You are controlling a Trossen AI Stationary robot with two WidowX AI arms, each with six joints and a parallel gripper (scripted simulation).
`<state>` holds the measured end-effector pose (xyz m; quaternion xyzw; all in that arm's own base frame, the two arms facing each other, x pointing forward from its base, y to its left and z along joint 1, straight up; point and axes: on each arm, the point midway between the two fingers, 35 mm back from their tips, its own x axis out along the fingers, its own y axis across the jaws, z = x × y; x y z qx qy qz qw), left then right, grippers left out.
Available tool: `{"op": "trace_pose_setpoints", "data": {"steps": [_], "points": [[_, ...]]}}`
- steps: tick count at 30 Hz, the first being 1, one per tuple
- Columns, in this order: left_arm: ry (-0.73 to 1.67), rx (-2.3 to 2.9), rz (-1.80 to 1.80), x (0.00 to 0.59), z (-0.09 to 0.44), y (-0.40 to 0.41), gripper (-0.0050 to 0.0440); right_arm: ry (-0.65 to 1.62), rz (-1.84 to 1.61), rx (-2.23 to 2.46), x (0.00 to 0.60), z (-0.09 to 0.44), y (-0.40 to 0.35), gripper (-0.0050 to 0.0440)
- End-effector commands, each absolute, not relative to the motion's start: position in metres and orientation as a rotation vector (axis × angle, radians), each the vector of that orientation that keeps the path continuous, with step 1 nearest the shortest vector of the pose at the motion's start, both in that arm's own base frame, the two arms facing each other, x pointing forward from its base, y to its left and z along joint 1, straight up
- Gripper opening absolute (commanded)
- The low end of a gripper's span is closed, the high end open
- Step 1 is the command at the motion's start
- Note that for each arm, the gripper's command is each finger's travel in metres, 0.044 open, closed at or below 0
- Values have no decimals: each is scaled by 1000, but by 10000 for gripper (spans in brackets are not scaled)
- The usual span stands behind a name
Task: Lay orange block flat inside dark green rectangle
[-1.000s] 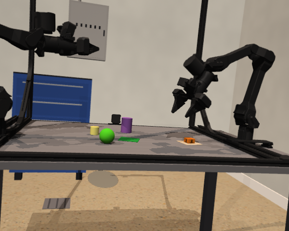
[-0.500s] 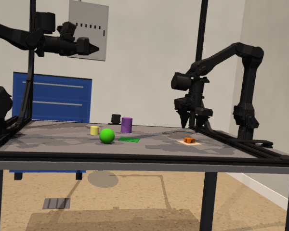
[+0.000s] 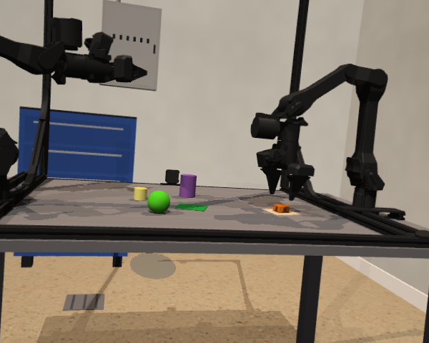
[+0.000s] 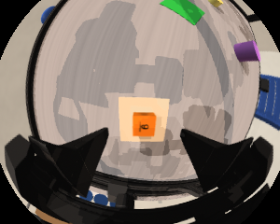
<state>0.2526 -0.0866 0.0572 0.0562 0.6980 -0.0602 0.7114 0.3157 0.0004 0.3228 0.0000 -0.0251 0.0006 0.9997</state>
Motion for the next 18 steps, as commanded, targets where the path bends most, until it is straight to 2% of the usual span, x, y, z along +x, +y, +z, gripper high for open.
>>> {"op": "trace_pose_setpoints", "data": {"steps": [1,18], "points": [[1567,126,-127,249,50,-86,440,-50,0,0,316,323,0,440],[1567,126,-127,250,27,-86,440,-50,0,0,316,323,0,440]]}}
